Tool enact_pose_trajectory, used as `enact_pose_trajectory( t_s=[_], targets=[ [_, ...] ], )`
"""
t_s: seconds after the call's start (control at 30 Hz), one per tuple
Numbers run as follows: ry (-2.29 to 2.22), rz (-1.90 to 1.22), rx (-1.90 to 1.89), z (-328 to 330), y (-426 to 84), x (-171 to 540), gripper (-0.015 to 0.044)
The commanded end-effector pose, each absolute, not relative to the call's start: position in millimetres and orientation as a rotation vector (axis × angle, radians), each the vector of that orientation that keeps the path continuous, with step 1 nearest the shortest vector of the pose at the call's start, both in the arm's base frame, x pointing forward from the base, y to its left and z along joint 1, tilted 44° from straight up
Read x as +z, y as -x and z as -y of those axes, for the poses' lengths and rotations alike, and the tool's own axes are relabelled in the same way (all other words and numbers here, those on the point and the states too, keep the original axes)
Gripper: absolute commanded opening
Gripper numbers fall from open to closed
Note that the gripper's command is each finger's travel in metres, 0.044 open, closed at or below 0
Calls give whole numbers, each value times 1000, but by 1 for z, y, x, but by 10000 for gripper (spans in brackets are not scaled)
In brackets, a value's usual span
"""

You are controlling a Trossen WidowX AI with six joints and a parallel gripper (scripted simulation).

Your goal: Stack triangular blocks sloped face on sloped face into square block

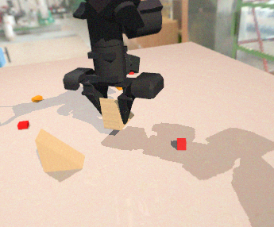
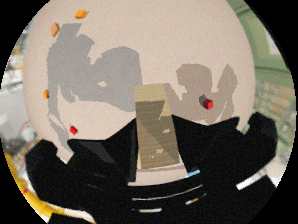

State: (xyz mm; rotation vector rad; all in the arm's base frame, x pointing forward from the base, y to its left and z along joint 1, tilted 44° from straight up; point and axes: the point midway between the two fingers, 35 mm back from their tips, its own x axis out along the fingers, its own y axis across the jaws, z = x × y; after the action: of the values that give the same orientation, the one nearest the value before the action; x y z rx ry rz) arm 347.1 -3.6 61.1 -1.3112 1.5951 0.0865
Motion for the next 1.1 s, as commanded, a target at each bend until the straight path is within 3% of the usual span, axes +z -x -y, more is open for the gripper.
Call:
enact_pose_trajectory(
  t_s=[0.0,0.6,1.07],
  targets=[
    [1384,-1609,170,3,-347,61,0],
    [1736,-1633,583,4,-348,61,0],
    [1729,-1630,564,15,-350,50,0]
  ],
)
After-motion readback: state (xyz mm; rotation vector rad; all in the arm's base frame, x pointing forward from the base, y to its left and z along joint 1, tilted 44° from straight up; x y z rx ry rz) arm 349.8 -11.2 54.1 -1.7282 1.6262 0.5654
